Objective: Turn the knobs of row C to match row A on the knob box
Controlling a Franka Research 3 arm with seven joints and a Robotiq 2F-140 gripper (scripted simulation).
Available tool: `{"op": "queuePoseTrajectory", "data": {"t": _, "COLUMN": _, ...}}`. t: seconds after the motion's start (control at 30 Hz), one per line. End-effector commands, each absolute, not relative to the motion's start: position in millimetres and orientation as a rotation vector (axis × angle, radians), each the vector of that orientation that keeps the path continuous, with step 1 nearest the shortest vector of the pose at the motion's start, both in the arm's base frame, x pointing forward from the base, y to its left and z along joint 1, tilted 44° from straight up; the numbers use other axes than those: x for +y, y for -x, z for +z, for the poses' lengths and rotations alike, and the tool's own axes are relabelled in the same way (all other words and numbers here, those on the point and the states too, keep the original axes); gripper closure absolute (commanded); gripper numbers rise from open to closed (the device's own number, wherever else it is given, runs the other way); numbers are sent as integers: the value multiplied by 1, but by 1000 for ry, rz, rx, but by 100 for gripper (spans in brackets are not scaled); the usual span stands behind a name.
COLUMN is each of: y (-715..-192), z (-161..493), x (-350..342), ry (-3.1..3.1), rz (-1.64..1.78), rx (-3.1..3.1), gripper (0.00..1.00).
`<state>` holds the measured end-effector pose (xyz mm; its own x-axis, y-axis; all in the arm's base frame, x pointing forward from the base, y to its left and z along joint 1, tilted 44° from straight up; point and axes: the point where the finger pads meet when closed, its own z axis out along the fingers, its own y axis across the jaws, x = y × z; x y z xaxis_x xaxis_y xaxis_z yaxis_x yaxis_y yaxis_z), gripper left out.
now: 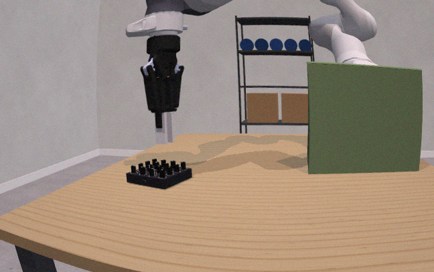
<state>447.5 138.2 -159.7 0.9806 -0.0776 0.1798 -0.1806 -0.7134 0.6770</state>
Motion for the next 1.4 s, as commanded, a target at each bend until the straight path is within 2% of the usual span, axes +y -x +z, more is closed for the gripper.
{"op": "queuePoseTrajectory", "data": {"t": 0.0, "y": -448, "z": -163, "x": 137, "ry": -2369, "rz": 180, "rx": -186, "gripper": 88}}
{"op": "queuePoseTrajectory", "data": {"t": 1.37, "y": -451, "z": -189, "x": 112, "ry": -2369, "rz": 180, "rx": -186, "gripper": 88}}
